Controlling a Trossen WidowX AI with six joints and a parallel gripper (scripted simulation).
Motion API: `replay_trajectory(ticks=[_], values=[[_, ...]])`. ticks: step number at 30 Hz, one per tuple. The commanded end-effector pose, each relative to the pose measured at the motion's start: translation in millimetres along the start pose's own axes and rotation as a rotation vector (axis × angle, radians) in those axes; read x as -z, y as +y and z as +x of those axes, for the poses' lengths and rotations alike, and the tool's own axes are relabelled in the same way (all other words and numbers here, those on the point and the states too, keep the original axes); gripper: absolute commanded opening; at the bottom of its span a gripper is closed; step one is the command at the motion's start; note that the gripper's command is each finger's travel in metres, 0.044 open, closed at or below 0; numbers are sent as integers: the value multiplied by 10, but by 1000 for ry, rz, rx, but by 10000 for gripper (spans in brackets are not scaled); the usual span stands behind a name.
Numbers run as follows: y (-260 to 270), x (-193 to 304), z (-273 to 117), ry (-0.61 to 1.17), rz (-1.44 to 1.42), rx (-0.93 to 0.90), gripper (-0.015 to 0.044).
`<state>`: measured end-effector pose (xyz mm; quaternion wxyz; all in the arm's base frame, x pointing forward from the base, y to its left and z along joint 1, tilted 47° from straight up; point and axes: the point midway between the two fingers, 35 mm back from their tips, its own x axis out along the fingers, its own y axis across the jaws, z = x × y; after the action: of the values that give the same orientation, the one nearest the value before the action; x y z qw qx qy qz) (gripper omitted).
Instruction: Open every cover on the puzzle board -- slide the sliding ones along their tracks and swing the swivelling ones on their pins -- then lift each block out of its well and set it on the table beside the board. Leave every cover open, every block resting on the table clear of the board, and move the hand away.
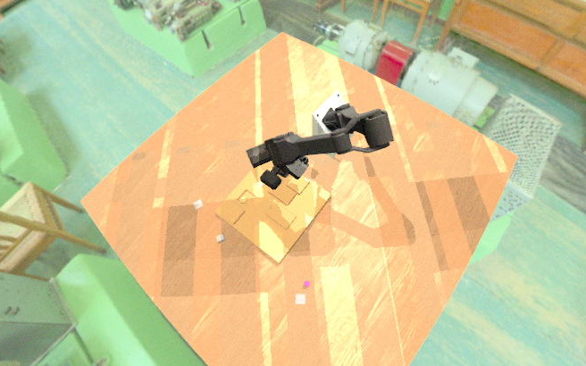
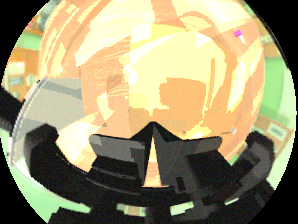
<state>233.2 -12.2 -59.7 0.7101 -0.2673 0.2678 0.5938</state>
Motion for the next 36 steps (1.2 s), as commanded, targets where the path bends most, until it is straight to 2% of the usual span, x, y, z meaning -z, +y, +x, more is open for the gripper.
replay_trajectory(ticks=[1, 36], values=[[14, -3, 48, -7, 10, -1, 0], [-11, -214, 149, -4, 11, -2, 0]])
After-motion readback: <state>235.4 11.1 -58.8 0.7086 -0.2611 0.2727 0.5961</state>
